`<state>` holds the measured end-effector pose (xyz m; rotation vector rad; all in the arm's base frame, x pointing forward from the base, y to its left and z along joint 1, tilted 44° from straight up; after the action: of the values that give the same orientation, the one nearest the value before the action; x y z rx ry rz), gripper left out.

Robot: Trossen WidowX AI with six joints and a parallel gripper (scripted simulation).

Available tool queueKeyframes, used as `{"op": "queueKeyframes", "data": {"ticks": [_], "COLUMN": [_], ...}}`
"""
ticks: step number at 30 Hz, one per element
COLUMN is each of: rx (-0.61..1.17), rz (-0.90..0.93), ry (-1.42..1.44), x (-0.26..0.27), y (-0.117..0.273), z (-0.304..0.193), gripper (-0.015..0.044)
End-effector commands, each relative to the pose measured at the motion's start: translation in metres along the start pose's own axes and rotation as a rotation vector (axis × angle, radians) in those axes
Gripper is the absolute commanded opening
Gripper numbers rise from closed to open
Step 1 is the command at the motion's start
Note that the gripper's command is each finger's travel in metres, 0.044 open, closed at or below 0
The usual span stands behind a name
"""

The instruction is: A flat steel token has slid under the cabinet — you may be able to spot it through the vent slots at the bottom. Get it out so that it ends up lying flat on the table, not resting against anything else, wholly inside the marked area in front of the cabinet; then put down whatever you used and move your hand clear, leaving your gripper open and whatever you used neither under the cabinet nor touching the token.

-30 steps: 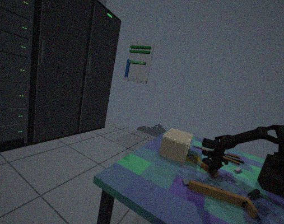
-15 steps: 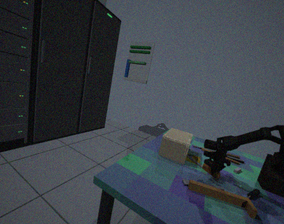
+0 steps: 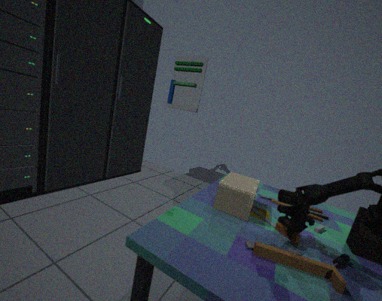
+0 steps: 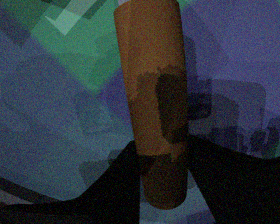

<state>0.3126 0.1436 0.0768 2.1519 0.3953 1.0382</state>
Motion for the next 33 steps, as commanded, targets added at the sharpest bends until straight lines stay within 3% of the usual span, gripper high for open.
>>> {"op": "queueKeyframes", "data": {"ticks": [1, 33], "rx": [0.001, 0.001], "rz": [-0.003, 0.000], "ry": [0.000, 0.000], "x": [0.000, 0.001], "y": [-0.001, 0.000], "z": [-0.007, -0.041], "gripper": [0.0000, 0.0000]}}
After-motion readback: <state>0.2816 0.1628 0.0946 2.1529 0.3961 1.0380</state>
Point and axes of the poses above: the point midway between the two fingers, 35 mm back from their tips, its own y axis back along the fingers, its own x axis across the jaws, z = x × y, the point moved 5 cm from there along y, back along the fingers, and after that the axes turned 3 degrees about -y, right-handed, at the moved point
